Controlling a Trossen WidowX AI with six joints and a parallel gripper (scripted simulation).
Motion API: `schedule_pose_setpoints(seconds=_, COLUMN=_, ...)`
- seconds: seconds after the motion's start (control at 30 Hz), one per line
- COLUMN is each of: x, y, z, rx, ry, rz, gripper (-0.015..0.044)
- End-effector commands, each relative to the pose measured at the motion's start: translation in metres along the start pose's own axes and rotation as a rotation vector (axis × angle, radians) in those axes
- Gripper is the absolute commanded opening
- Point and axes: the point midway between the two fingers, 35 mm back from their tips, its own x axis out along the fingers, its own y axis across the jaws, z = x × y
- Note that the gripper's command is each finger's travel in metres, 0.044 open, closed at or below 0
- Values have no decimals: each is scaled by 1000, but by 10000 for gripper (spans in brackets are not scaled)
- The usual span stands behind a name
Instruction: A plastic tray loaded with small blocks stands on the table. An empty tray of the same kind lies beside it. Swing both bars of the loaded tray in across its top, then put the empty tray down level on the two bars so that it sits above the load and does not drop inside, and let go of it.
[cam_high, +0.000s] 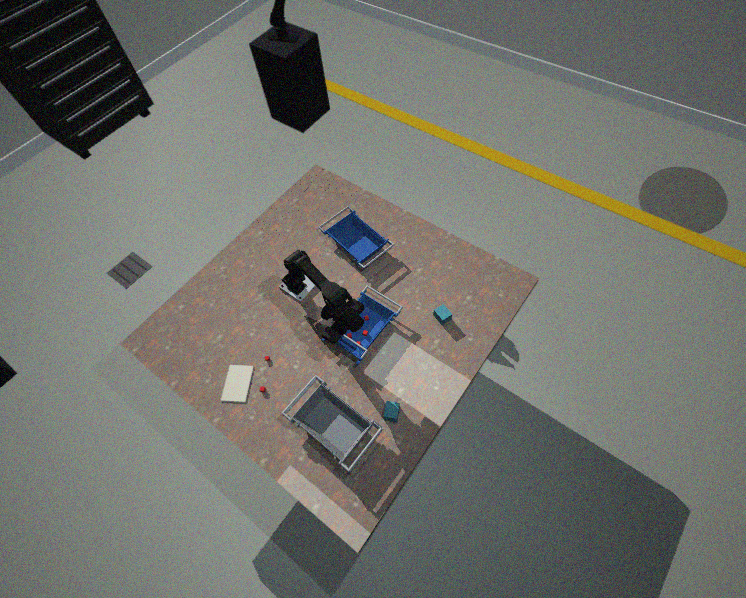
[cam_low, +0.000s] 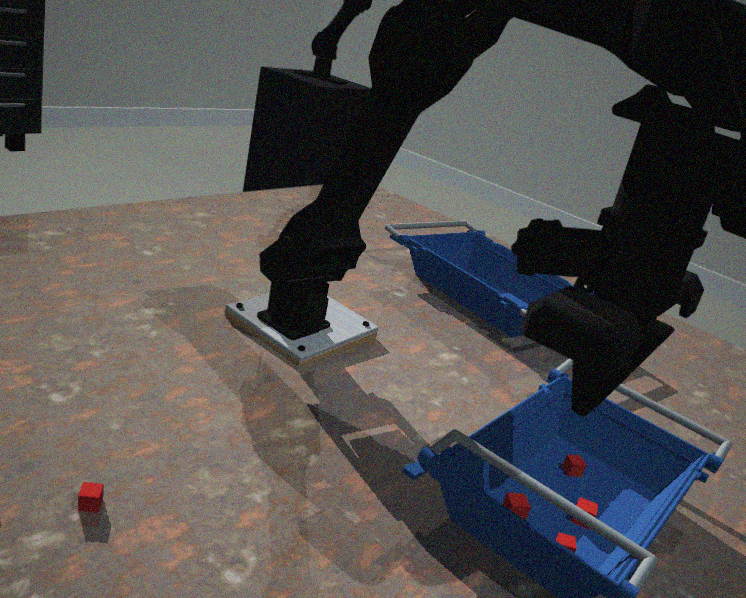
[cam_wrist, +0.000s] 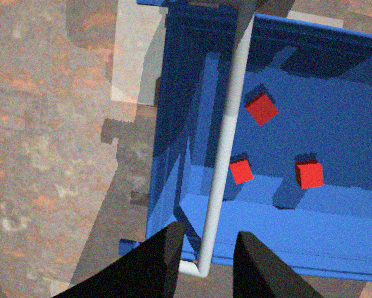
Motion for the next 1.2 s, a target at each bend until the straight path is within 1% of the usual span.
schedule_pose_setpoints(seconds=0.0, x=0, y=-2, z=-1, rx=-21, ry=0, rz=0, gripper=85)
schedule_pose_setpoints(seconds=0.07, x=3, y=-14, z=-4, rx=-188, ry=0, rz=-2, gripper=85)
schedule_pose_setpoints(seconds=0.47, x=28, y=-132, z=-19, rx=-1686, ry=6, rz=-20, gripper=85)
schedule_pose_setpoints(seconds=1.1, x=48, y=-241, z=0, rx=-3038, ry=25, rz=-29, gripper=85)
schedule_pose_setpoints(seconds=1.17, x=49, y=-248, z=3, rx=-3129, ry=27, rz=-30, gripper=85)
